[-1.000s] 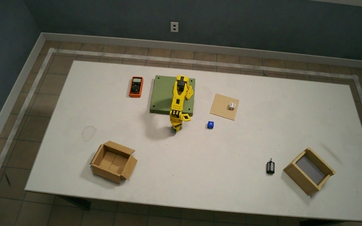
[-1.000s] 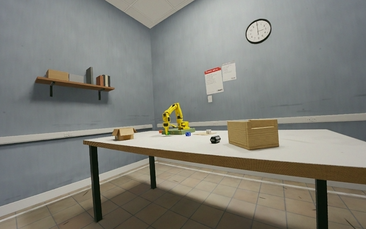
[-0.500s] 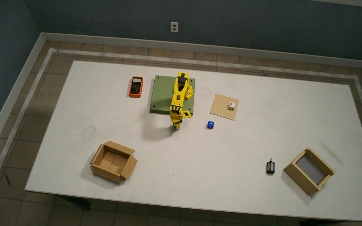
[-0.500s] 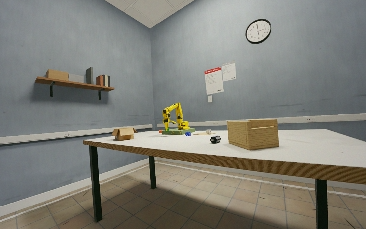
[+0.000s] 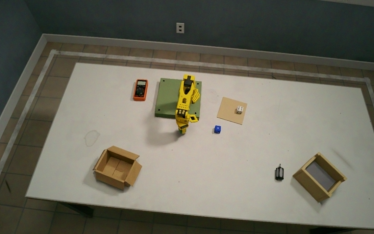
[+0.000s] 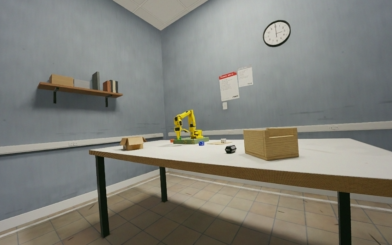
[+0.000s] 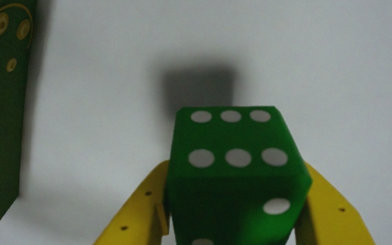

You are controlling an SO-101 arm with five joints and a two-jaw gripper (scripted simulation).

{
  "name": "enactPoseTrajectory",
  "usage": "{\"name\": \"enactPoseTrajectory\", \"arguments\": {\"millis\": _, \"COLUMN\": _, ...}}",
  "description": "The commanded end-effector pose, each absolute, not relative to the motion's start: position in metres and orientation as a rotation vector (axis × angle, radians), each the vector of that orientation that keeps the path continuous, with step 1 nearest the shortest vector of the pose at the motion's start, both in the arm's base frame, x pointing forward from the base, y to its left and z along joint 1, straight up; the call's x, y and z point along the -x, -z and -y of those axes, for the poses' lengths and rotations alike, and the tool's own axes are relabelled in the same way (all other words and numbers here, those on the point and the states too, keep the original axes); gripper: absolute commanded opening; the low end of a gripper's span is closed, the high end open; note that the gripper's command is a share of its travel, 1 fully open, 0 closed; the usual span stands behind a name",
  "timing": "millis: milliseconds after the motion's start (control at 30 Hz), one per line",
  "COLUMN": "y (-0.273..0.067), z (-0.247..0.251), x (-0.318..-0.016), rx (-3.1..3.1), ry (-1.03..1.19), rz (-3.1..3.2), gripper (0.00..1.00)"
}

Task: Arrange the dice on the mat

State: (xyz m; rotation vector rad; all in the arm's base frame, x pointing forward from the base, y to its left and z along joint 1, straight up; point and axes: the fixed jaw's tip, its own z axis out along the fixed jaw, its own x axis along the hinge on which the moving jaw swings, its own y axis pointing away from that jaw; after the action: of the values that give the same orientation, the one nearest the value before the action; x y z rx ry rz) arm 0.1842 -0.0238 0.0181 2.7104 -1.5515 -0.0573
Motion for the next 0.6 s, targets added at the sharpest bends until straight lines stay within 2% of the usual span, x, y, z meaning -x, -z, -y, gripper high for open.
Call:
{"name": "enactPoseTrajectory", "arguments": {"millis": 0, "y": -0.0221, "z": 0.0249, "x": -0.1875, "rx": -2.666, "ry": 0.026, "rz": 1.647, "gripper": 0.00}}
{"name": "enactPoseTrajectory", "arguments": {"millis": 567, "y": -0.0189, "z": 0.0231, "x": -0.1951, "rx": -2.250, "ry": 0.006, "rz": 2.188, "gripper": 0.00}}
